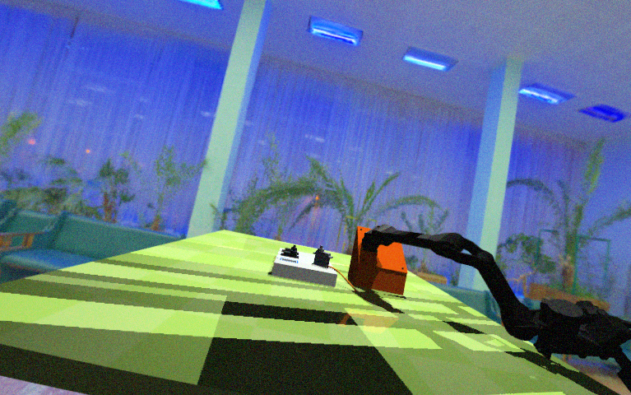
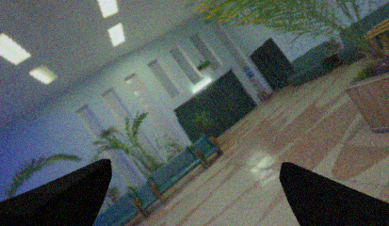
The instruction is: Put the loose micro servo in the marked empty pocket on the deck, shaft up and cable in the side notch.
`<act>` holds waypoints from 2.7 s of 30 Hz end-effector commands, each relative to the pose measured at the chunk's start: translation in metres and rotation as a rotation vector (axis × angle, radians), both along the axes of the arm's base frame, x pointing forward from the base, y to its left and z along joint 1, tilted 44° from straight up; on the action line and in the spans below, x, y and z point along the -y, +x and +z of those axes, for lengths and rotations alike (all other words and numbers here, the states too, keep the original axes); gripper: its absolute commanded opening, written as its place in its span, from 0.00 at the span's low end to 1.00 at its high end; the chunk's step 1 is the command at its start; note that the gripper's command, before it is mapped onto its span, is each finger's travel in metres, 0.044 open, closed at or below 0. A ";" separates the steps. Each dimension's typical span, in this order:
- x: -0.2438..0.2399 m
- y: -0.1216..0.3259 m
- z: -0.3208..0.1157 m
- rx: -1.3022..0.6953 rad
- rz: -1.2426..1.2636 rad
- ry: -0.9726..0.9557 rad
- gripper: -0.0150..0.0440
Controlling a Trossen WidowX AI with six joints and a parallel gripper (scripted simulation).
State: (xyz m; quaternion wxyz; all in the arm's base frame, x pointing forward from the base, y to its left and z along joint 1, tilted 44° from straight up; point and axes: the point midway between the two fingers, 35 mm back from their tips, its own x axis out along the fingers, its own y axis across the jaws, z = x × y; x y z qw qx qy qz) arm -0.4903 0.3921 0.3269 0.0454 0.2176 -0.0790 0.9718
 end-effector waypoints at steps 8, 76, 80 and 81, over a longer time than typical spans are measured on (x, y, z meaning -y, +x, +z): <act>-0.072 0.091 0.040 -0.003 -0.279 0.034 1.00; -0.150 0.508 0.061 0.153 -1.147 -0.182 1.00; -0.144 0.523 0.064 0.162 -1.179 -0.184 1.00; -0.143 0.527 0.066 0.157 -1.188 -0.184 1.00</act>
